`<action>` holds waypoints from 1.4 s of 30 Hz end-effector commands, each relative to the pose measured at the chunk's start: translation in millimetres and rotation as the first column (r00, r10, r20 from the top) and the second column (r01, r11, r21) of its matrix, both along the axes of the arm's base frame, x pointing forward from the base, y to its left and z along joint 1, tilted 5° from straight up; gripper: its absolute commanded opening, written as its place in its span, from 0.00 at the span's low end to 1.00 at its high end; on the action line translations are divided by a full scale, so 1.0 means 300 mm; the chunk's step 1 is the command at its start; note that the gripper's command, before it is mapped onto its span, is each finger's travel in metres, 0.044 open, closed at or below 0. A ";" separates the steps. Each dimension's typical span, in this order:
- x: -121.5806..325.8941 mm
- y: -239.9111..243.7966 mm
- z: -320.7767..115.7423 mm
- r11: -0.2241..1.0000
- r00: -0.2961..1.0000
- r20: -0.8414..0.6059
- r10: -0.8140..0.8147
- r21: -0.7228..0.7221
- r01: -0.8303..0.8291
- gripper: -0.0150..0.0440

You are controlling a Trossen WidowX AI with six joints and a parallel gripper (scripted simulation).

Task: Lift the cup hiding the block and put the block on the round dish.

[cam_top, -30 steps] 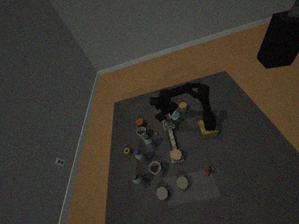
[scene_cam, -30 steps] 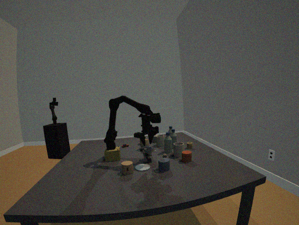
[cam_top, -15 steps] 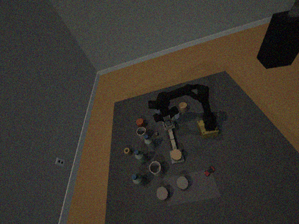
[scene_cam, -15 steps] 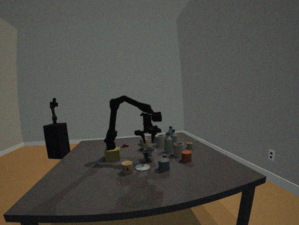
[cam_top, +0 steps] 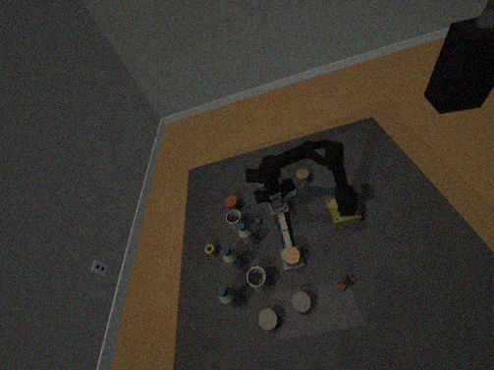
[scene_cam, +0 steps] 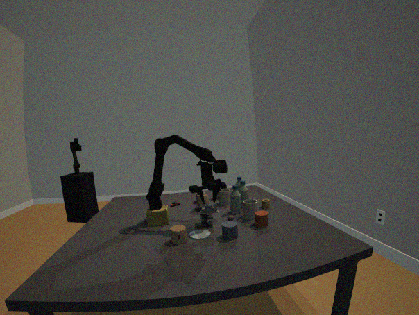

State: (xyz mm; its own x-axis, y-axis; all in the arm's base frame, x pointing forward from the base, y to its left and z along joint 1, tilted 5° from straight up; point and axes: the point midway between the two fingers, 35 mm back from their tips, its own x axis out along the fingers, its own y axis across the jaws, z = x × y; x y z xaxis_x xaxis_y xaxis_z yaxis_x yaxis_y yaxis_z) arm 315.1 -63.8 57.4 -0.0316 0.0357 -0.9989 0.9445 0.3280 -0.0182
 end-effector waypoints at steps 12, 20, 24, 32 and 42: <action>-0.009 0.007 -0.089 1.000 1.000 -0.008 -0.006 0.006 0.006 0.69; -0.011 0.009 -0.118 1.000 1.000 -0.008 -0.006 0.006 0.006 0.65; -0.011 0.009 -0.118 1.000 1.000 -0.008 -0.006 0.006 0.006 0.47; -0.011 0.009 -0.118 1.000 1.000 -0.008 -0.006 0.006 0.006 0.35; 0.009 -0.001 0.037 1.000 1.000 -0.007 -0.006 0.006 0.006 0.25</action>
State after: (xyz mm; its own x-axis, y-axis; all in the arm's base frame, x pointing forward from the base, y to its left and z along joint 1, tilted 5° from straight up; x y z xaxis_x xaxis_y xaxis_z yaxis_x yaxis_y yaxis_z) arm 314.3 -63.2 47.9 -0.0504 0.0408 -0.9979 0.9452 0.3248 -0.0344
